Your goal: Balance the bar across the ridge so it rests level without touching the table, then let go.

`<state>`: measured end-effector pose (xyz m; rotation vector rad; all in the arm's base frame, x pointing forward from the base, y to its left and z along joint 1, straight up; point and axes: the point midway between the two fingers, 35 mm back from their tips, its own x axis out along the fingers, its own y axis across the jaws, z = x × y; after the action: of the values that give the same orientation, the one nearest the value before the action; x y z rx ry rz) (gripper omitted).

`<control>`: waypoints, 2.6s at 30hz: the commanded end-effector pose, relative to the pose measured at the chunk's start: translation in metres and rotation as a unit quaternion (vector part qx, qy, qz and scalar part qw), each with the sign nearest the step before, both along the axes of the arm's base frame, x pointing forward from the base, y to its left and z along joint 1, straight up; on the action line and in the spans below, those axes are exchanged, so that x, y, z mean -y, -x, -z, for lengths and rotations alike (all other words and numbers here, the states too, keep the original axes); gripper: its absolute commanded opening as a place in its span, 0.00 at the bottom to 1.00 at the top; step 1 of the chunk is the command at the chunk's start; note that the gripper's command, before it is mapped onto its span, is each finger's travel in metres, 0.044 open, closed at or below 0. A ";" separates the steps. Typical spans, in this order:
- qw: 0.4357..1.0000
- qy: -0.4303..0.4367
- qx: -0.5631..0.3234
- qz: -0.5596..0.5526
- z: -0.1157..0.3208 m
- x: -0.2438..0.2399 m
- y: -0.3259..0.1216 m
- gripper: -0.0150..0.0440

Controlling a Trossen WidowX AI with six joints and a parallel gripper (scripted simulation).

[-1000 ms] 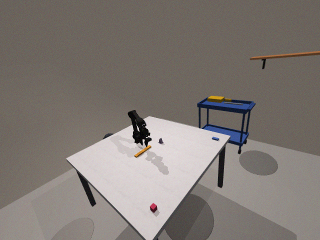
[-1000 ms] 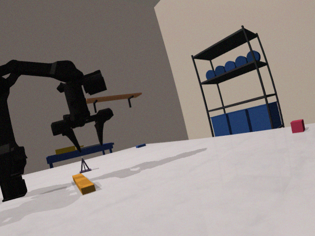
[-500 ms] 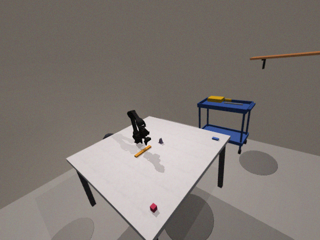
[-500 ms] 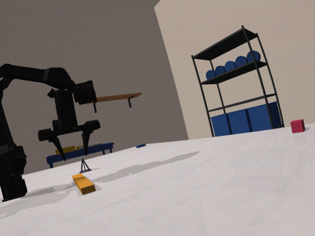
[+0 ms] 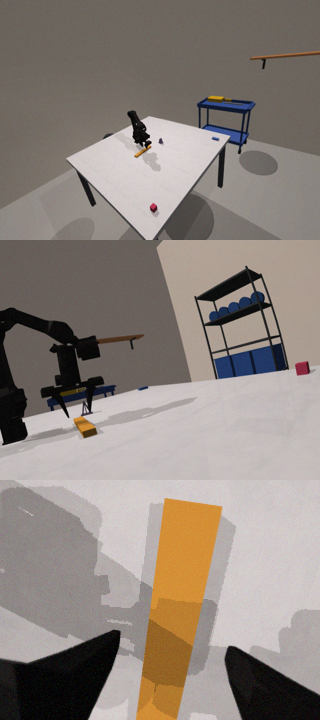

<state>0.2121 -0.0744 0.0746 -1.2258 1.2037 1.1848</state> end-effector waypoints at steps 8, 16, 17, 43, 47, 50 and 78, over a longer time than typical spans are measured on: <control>1.000 -0.002 0.000 0.001 0.016 -0.001 0.000 0.79; 1.000 -0.002 0.000 0.001 0.028 -0.001 0.000 0.79; 1.000 -0.002 0.000 0.001 0.029 -0.001 0.000 0.79; 1.000 0.000 -0.001 0.000 0.029 0.000 0.000 0.45; 1.000 0.000 -0.001 0.000 0.029 0.000 0.000 0.41; 1.000 0.000 -0.001 0.000 0.027 0.000 0.000 0.31; 1.000 -0.002 0.000 0.001 -0.043 0.001 -0.004 0.25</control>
<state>0.2153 -0.0755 0.1058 -1.2189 1.2083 1.1937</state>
